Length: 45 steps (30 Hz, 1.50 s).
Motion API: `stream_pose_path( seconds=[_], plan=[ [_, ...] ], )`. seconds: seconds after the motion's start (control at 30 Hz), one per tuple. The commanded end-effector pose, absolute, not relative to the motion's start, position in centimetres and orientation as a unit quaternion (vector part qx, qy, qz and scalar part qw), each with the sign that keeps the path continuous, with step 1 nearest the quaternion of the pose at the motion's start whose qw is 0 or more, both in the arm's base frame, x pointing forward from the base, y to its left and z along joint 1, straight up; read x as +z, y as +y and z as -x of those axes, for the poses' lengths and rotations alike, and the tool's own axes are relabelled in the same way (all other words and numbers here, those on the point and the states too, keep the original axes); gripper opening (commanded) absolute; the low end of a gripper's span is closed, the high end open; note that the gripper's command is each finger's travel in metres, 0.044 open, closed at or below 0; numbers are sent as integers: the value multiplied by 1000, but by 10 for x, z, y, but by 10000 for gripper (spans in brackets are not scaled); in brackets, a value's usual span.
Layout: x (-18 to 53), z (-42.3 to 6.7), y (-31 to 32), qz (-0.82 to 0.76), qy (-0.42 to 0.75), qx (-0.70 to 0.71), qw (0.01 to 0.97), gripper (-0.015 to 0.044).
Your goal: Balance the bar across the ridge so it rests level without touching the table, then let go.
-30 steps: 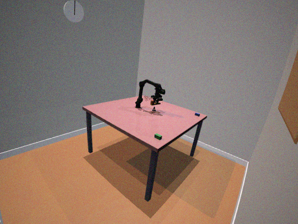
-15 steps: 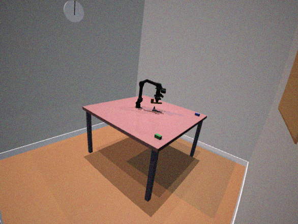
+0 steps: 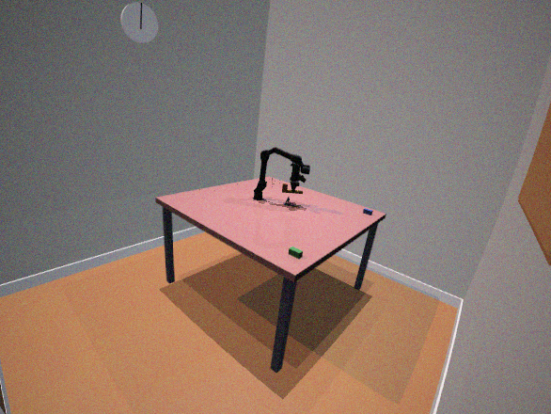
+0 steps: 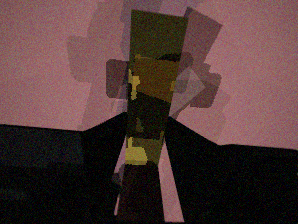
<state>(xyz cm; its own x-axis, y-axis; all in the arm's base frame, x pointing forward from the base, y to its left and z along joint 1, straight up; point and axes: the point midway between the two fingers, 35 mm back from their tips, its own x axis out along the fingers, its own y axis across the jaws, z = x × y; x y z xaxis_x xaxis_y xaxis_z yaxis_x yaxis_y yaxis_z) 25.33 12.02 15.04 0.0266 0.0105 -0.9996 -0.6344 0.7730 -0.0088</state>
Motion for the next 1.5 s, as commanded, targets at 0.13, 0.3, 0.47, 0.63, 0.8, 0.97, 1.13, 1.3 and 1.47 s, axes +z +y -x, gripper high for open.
stream_pose_path(
  seconds=[0.13, 0.3, 0.47, 0.63, 0.8, 0.97, 1.13, 1.3, 1.47],
  plan=[
    [137, -255, 120, 230, 658, 232, 678, 0],
    [129, -256, 119, 227, 659, 229, 679, 0],
    [121, -256, 118, 224, 660, 226, 680, 0],
    [120, -257, 117, 223, 661, 225, 681, 0],
    [120, -257, 117, 223, 661, 225, 681, 0],
    [120, -257, 117, 223, 661, 225, 681, 0],
    [120, -257, 117, 223, 661, 225, 681, 0],
    [119, -257, 117, 223, 661, 225, 681, 0],
    [119, -257, 117, 223, 661, 225, 681, 0]
  ],
)
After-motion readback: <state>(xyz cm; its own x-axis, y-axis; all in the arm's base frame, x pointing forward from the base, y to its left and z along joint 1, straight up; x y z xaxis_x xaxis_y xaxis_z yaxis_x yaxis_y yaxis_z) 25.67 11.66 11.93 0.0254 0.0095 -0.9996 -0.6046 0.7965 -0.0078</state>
